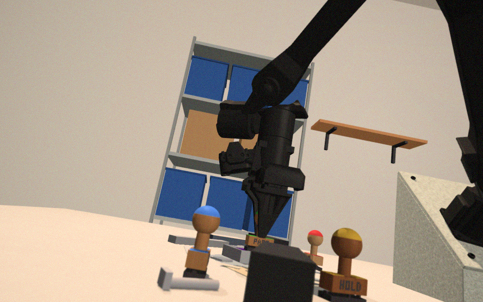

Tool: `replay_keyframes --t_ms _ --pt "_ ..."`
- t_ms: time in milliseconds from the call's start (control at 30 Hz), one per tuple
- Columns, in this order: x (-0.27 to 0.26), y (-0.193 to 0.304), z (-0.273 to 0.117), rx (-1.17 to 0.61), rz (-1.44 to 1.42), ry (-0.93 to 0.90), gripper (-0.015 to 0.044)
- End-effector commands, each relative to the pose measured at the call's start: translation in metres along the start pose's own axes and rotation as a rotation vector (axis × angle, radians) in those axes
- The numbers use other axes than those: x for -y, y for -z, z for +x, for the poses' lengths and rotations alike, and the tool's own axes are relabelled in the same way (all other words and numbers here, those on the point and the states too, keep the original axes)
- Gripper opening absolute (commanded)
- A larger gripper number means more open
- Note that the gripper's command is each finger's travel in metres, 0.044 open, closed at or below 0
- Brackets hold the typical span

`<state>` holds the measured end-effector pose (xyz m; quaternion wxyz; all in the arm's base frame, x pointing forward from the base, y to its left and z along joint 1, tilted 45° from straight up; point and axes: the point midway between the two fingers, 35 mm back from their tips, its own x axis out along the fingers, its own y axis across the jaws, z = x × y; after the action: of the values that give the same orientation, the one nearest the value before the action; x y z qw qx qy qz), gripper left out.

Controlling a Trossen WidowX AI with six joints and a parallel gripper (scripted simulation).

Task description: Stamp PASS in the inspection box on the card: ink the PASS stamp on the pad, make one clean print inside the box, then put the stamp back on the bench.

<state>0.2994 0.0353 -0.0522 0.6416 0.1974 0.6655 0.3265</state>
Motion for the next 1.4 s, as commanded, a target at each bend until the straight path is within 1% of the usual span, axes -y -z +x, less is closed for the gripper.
replay_keyframes --t_ms 0,767,1367 --pt "-0.0010 -0.0008 0.0023 0.002 0.002 -0.006 0.0000" --pt "-0.0010 -0.0008 0.0022 0.002 0.002 -0.006 0.0000" --pt "-0.0007 -0.0008 -0.0063 0.002 0.002 -0.006 0.0000"
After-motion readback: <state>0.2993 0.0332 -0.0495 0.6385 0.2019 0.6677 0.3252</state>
